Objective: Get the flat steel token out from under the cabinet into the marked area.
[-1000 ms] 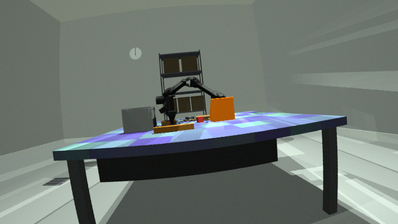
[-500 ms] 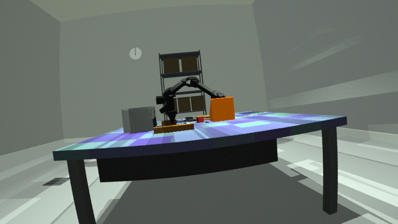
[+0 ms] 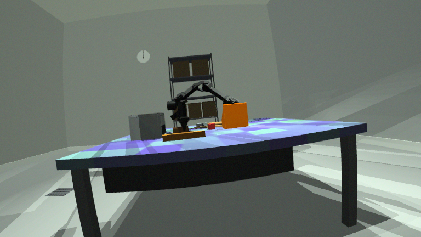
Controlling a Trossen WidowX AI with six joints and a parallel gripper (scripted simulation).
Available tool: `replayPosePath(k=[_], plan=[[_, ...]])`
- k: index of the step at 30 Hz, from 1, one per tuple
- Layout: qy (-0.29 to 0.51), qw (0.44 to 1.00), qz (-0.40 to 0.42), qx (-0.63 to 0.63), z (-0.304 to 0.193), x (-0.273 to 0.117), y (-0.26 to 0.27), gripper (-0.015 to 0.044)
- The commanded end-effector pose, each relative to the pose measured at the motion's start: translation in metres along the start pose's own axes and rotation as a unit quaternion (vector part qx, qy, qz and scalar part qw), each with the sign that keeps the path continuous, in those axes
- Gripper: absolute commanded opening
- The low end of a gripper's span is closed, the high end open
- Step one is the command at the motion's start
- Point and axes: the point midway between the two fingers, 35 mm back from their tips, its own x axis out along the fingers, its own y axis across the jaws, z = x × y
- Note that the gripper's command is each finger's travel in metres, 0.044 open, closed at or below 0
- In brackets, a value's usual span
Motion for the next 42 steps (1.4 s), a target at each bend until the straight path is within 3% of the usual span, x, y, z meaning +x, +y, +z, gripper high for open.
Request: replayPosePath(k=[1, 42], plan=[[0.002, 1.000, 0.001, -0.004, -0.005, 0.001, 0.001, 0.0000], [0.003, 1.000, 0.001, -0.004, -0.045, 0.001, -0.002, 0.0000]])
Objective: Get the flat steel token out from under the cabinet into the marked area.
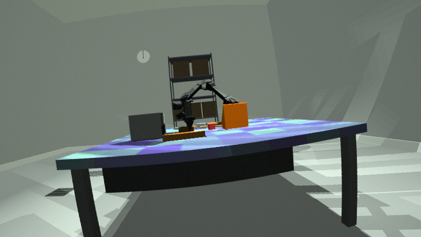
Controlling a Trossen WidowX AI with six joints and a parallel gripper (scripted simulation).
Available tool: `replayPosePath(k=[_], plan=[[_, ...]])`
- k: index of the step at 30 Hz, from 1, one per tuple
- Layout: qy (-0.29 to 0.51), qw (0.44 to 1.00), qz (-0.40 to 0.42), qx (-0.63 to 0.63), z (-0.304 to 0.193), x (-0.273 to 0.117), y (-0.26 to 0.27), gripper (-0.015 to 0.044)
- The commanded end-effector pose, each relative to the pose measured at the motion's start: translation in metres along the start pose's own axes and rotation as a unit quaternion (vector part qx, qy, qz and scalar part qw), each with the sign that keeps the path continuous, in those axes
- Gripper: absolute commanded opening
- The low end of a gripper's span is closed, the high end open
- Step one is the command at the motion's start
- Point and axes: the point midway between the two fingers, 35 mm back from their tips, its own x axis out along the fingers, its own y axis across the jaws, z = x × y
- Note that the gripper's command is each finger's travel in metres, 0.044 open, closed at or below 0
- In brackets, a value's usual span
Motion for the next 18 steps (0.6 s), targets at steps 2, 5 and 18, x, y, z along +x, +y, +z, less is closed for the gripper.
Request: replayPosePath(k=[2, 5, 18], plan=[[0.002, 1.000, 0.000, -0.003, -0.006, 0.001, 0.001, 0.0000], [0.002, 1.000, 0.000, -0.003, -0.009, 0.001, 0.000, 0.0000], [0.002, 1.000, 0.000, -0.004, -0.023, 0.001, -0.001, 0.0000]])
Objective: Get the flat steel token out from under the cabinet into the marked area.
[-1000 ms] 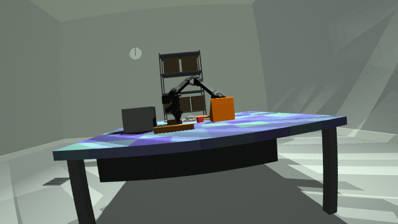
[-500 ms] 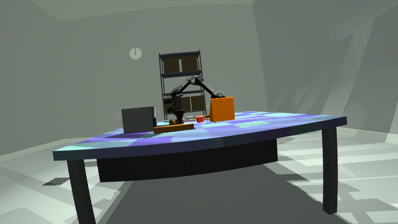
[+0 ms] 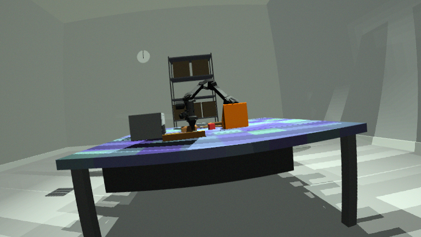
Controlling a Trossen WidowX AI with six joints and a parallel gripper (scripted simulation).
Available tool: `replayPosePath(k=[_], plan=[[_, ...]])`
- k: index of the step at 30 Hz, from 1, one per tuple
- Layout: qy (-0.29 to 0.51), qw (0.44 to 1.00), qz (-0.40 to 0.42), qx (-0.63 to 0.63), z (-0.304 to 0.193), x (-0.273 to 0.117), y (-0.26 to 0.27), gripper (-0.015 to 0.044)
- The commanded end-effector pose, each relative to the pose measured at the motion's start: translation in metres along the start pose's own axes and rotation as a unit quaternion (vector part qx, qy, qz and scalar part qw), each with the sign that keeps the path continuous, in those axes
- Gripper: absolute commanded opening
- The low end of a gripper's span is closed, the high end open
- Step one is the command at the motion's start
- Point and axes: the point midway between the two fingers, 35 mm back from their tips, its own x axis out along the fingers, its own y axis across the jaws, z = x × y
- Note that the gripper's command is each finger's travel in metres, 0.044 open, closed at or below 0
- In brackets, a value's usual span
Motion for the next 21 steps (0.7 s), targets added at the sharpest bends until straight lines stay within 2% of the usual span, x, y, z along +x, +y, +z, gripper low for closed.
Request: replayPosePath(k=[1, 21], plan=[[0.002, 1.000, 0.000, -0.003, -0.005, 0.001, 0.001, 0.0000], [0.002, 1.000, 0.000, -0.004, -0.028, 0.001, -0.001, 0.0000]])
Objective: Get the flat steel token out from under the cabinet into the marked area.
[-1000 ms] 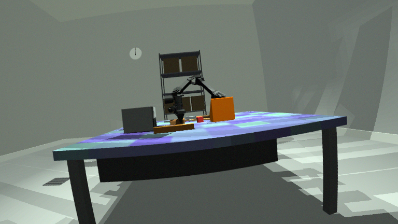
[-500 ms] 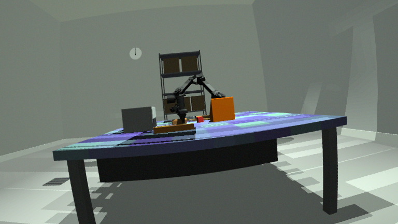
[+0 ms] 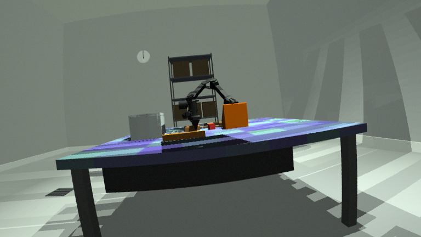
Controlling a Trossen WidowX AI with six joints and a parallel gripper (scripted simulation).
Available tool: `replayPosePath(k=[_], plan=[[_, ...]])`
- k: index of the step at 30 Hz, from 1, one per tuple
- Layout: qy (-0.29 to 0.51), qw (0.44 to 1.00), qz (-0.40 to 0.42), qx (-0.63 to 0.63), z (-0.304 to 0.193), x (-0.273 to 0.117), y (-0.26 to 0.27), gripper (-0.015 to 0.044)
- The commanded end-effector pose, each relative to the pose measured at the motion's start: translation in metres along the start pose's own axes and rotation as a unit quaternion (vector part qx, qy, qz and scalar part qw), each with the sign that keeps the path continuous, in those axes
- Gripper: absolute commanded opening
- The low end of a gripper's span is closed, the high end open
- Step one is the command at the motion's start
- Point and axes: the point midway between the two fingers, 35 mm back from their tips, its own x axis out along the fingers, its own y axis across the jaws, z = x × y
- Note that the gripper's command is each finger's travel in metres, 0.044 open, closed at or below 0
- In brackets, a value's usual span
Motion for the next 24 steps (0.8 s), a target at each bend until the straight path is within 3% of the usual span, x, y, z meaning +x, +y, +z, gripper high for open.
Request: replayPosePath(k=[1, 24], plan=[[0.002, 1.000, 0.000, -0.003, -0.006, 0.001, 0.001, 0.0000], [0.002, 1.000, 0.000, -0.004, -0.032, 0.001, -0.001, 0.0000]])
